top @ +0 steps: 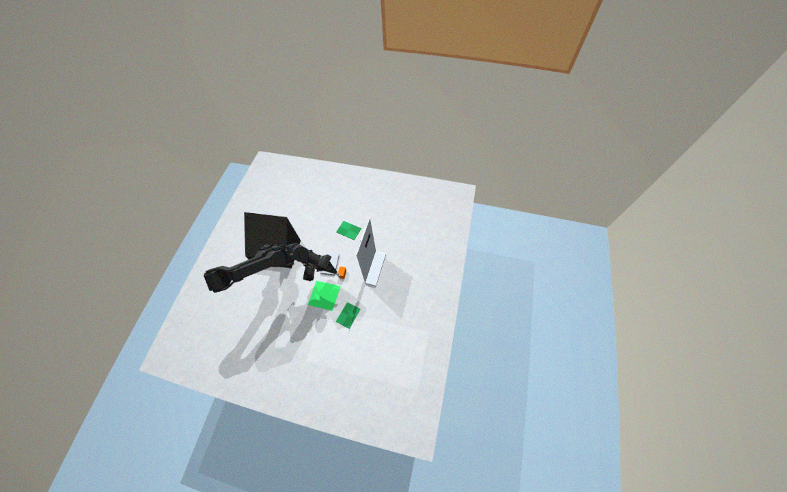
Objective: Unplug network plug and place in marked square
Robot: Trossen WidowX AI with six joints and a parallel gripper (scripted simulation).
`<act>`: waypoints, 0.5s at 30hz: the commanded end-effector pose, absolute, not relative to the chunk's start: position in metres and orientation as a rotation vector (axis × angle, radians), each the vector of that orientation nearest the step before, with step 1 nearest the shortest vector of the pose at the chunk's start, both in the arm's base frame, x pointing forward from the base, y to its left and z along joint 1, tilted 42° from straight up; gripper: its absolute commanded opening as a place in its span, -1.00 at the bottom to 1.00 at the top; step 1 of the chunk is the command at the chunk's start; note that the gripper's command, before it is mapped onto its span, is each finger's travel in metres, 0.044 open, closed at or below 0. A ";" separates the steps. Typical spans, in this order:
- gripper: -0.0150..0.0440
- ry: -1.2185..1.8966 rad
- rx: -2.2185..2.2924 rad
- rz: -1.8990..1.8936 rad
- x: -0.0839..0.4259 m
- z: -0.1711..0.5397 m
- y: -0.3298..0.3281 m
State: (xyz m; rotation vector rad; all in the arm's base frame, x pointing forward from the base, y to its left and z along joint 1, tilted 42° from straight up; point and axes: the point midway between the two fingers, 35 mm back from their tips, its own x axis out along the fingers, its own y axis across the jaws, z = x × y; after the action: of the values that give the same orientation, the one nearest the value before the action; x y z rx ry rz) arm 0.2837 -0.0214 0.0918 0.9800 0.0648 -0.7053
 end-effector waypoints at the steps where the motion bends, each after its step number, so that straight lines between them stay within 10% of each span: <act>1: -0.49 0.033 0.998 -0.783 0.276 0.094 -0.038; 15: -0.49 -0.074 1.018 -1.082 0.233 0.097 -0.094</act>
State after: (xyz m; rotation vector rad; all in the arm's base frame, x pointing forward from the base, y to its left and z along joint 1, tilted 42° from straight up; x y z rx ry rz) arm 0.2413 -0.0848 0.0934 1.0084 -0.0408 -1.0298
